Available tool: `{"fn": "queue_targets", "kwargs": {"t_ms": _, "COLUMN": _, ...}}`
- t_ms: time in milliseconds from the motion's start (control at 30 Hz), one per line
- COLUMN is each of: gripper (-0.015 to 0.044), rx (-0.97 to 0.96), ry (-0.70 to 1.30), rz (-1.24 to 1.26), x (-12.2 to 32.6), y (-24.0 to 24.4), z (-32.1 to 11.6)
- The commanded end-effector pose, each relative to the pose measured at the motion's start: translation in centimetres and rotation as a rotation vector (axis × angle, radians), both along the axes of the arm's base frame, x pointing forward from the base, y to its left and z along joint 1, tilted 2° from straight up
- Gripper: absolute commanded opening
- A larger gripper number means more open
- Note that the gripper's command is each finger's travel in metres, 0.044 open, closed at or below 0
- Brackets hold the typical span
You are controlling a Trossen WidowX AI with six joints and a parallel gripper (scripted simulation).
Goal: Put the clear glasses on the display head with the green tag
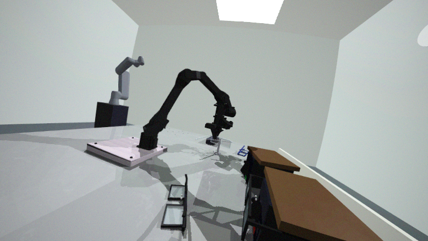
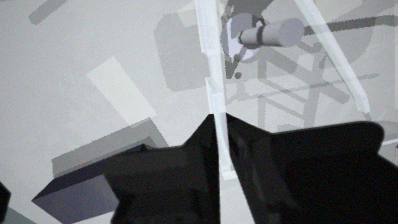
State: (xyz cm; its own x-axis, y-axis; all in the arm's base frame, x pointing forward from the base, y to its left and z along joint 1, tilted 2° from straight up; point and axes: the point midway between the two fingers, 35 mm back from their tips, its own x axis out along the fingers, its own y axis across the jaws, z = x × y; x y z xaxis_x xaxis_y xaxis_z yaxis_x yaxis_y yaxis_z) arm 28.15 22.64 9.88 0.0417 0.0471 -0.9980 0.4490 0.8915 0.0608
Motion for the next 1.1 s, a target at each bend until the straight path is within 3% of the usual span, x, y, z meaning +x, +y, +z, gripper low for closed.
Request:
{"fn": "queue_targets", "kwargs": {"t_ms": 0, "gripper": 0.0, "rx": -0.001, "ry": -0.004, "rz": 0.002, "x": 0.0, "y": 0.4, "z": 0.0}}
{"fn": "queue_targets", "kwargs": {"t_ms": 1067, "gripper": 0.0, "rx": 0.001, "ry": -0.004, "rz": 0.002, "x": -0.7, "y": 2.8, "z": 0.1}}
